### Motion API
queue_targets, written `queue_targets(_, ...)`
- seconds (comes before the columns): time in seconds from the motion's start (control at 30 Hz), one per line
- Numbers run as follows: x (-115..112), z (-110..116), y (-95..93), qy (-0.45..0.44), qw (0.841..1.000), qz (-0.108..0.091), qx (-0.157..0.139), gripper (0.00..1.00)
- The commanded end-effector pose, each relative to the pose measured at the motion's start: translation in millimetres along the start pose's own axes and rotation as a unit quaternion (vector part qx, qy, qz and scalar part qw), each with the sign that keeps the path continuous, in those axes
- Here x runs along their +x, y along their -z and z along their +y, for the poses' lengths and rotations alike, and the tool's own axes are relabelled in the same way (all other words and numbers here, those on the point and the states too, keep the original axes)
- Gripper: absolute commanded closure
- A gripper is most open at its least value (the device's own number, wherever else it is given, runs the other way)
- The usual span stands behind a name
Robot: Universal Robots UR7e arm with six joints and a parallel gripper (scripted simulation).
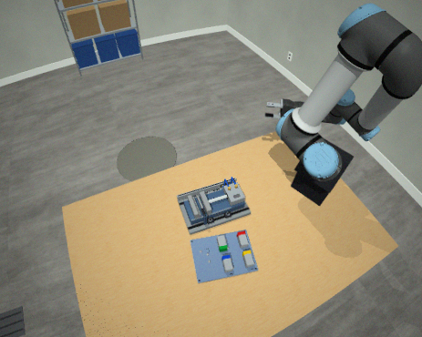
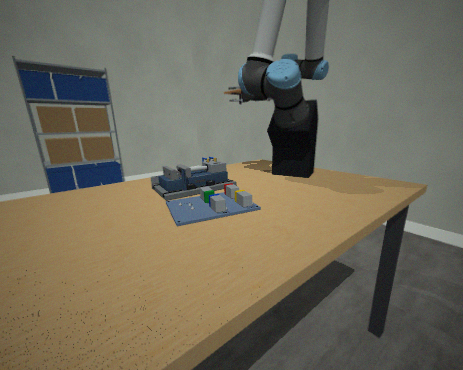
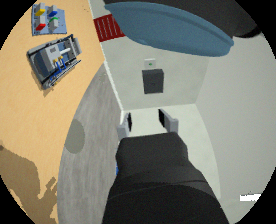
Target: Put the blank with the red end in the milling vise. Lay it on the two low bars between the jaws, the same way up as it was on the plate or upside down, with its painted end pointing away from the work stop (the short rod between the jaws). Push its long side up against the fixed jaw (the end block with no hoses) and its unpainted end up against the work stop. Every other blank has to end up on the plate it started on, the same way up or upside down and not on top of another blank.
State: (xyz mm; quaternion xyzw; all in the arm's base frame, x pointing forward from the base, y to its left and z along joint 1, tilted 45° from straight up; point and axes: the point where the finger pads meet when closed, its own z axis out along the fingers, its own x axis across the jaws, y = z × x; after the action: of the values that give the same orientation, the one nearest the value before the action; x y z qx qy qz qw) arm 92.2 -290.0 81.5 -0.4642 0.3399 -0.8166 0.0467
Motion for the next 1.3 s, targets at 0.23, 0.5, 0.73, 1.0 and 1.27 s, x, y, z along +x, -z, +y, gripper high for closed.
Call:
queue_targets(0.23,0,0,0.1,0.000,1.000,0.000,0.000,0.00)
queue_targets(0.5,0,0,0.1,0.000,1.000,0.000,0.000,0.00)
queue_targets(0.73,-5,-36,-4.5,0.023,0.993,-0.110,0.022,0.00)
queue_targets(1.0,-5,-36,-4.5,0.023,0.993,-0.110,0.022,0.00)
queue_targets(1.27,-9,-63,-7.6,0.043,0.979,-0.197,0.039,0.00)
